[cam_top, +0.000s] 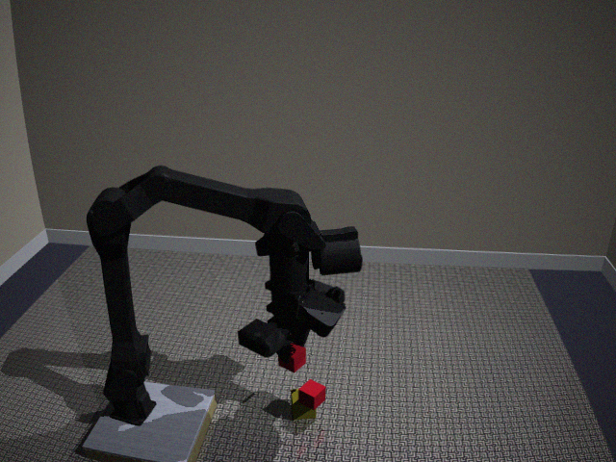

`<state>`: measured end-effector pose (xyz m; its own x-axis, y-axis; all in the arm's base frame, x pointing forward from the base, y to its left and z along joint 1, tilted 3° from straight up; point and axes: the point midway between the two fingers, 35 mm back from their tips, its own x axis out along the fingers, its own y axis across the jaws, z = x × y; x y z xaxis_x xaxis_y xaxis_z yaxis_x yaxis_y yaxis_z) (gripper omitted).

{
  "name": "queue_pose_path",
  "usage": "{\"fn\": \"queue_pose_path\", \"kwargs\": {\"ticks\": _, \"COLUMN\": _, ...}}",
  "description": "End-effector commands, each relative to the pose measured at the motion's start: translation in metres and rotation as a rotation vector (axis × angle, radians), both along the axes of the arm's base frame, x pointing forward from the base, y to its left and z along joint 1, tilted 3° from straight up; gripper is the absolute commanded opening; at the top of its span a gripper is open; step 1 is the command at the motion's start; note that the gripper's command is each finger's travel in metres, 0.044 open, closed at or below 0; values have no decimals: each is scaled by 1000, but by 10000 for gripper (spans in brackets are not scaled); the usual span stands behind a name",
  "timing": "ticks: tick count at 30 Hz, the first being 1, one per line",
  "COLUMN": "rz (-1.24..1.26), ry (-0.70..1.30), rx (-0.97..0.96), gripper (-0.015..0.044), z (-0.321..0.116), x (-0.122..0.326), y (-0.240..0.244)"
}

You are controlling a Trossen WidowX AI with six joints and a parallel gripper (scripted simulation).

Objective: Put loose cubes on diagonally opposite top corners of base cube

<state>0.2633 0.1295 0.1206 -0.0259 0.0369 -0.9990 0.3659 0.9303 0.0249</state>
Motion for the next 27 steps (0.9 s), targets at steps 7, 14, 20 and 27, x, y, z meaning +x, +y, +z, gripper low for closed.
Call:
{"fn": "queue_pose_path", "kwargs": {"ticks": 7, "rz": -26, "ry": 3, "rx": 2, "gripper": 105, "z": -21, "x": -2, "y": 1}}
{"fn": "queue_pose_path", "kwargs": {"ticks": 14, "rz": -30, "ry": 3, "rx": 2, "gripper": 105, "z": -32, "x": -3, "y": 1}}
{"fn": "queue_pose_path", "kwargs": {"ticks": 20, "rz": -30, "ry": 3, "rx": 2, "gripper": 105, "z": -32, "x": -3, "y": 1}}
{"fn": "queue_pose_path", "kwargs": {"ticks": 27, "rz": -28, "ry": 3, "rx": 2, "gripper": 105, "z": -37, "x": -3, "y": 1}}
